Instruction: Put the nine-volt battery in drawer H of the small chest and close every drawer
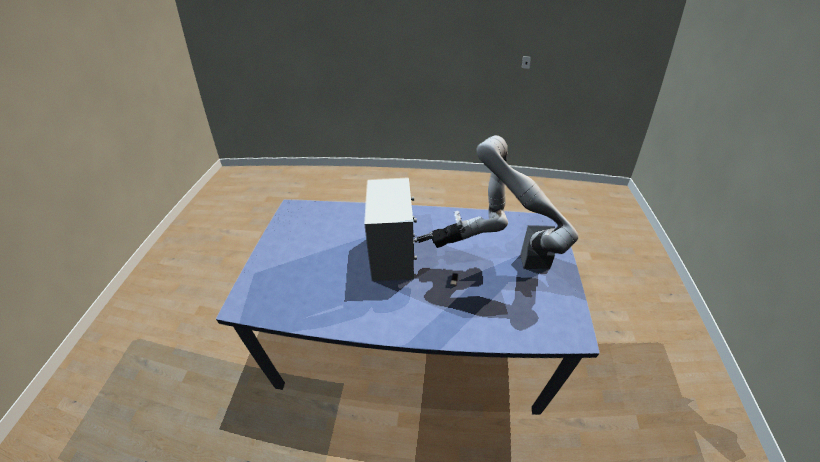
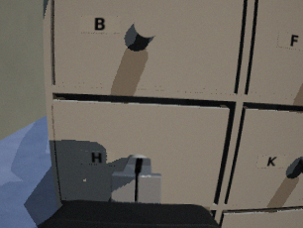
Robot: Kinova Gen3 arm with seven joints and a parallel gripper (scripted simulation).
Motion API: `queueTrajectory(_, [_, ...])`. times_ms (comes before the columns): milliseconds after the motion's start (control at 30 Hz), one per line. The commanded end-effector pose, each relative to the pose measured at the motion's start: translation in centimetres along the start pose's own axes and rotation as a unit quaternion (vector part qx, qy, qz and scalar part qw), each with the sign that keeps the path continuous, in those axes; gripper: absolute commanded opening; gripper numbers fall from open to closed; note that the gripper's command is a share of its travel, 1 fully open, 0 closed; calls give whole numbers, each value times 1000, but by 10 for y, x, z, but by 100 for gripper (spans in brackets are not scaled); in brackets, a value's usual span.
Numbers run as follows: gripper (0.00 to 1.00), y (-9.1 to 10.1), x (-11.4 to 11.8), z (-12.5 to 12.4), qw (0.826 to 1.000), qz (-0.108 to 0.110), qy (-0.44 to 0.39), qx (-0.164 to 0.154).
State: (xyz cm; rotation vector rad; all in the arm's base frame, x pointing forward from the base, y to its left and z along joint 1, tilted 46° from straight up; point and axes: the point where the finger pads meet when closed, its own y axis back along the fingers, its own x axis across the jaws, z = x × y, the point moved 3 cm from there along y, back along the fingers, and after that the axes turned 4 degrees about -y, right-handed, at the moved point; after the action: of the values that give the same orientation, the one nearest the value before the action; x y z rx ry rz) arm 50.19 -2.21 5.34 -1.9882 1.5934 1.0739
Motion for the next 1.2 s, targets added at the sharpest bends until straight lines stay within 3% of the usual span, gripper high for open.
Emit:
queueTrajectory(0, [0,-2,0,-1,1000,0,-1,-1])
queueTrajectory(1167, [0,3,-5,2,1000,-6,-2,-3])
